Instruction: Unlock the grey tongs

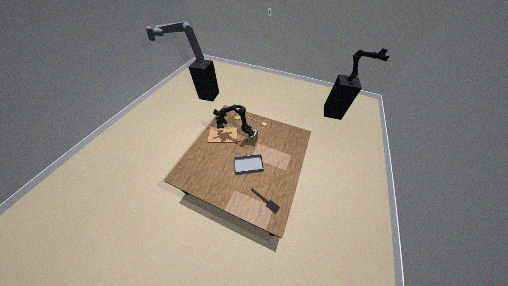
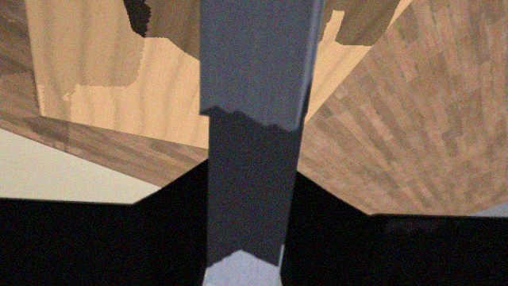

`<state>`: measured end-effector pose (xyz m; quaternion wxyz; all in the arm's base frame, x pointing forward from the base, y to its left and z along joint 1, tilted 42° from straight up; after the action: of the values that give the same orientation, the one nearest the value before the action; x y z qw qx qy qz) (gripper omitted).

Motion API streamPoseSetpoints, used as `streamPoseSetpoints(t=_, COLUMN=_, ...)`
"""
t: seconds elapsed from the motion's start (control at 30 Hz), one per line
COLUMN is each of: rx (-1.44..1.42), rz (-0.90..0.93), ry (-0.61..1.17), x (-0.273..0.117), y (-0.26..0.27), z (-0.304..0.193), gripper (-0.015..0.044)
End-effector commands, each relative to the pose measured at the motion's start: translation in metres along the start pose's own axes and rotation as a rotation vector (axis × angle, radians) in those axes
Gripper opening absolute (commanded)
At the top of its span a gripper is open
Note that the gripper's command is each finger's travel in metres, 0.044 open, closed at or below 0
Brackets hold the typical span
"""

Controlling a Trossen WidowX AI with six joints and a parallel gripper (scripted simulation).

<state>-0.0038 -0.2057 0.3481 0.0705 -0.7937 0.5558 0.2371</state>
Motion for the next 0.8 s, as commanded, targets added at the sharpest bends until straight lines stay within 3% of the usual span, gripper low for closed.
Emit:
streamPoseSetpoints(t=0.0, rx=-0.019, rz=-0.029, ry=0.097, x=-0.008, y=0.002, z=0.005, gripper=-0.015)
streamPoseSetpoints(t=0.57, rx=-0.166, rz=-0.128, ry=0.411, x=-0.036, y=0.003, z=0.036, gripper=-0.015)
streamPoseSetpoints(t=0.77, rx=-0.2, rz=-0.141, ry=0.447, x=-0.04, y=0.002, z=0.042, gripper=-0.015)
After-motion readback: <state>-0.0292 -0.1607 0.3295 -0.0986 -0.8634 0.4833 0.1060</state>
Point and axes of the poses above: the point midway between the two fingers, 35 mm back from their tips, its own x axis out along the fingers, its own y axis across the jaws, z = x × y, the point moved 9 cm from there along -x, back along the fingers, and after that the axes turned 15 degrees about x, right-handed, at the moved point
